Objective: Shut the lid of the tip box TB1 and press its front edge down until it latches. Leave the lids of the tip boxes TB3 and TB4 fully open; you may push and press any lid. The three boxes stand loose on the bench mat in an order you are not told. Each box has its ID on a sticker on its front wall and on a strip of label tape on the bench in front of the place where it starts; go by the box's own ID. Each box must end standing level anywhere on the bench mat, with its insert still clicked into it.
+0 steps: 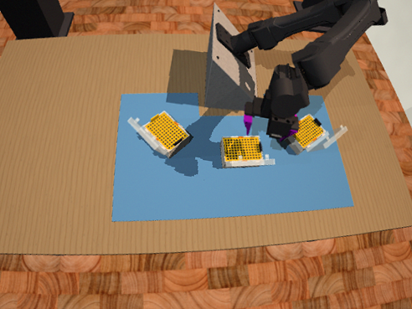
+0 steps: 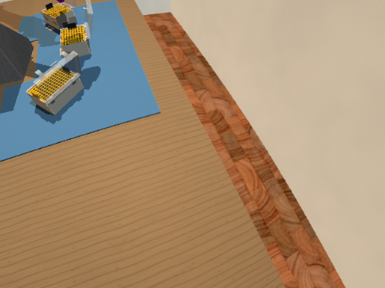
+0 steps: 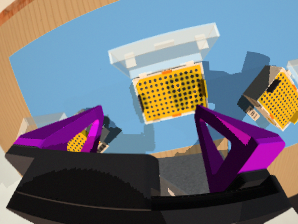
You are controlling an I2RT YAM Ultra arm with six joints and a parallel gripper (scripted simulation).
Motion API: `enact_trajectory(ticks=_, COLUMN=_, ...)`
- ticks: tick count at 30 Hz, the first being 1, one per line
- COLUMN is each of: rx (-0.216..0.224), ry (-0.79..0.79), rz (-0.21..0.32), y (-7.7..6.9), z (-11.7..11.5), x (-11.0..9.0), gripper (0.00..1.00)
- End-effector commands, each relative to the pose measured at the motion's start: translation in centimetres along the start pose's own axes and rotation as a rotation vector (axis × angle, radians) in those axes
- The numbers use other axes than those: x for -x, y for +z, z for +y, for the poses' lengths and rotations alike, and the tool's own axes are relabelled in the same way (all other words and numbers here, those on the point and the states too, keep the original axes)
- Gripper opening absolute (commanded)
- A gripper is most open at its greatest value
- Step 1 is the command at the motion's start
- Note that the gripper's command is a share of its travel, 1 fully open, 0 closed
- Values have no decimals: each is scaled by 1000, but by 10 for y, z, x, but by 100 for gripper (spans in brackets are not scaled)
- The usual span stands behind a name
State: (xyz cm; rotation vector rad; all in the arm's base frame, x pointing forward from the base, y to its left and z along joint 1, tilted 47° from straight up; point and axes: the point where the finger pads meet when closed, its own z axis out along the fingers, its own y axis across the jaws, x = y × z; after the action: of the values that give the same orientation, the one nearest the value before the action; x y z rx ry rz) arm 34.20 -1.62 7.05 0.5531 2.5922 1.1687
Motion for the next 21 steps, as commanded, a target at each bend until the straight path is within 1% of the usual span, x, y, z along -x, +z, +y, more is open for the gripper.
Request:
enact_trajectory(ticks=1, rx=-53, ry=-30, rz=4, y=-5, z=6, x=-5, gripper=0)
enact_trajectory(ticks=4, rx=-141, ry=-72, rz=28, y=-8, z=13, x=-18, gripper=0)
enact_trajectory(ticks=5, rx=-162, ry=-82, rz=33, y=-10, z=15, x=-23, gripper=0)
enact_trajectory(ticks=6, rx=-162, ry=-82, rz=33, y=-10, z=16, x=-24, gripper=0)
enact_trajectory(ticks=9, rx=-244, ry=-124, rz=54, y=-15, z=21, x=-38, gripper=0)
enact_trajectory(ticks=12, rx=-244, ry=-124, rz=54, y=-15, z=22, x=-39, gripper=0)
enact_trajectory(ticks=14, rx=-302, ry=-155, rz=66, y=-19, z=25, x=-48, gripper=0)
enact_trajectory(ticks=16, rx=-302, ry=-155, rz=66, y=-19, z=25, x=-48, gripper=0)
enact_trajectory(ticks=20, rx=-406, ry=-213, rz=84, y=-28, z=29, x=-65, gripper=0)
enact_trajectory(ticks=21, rx=-406, ry=-213, rz=84, y=-30, z=30, x=-69, gripper=0)
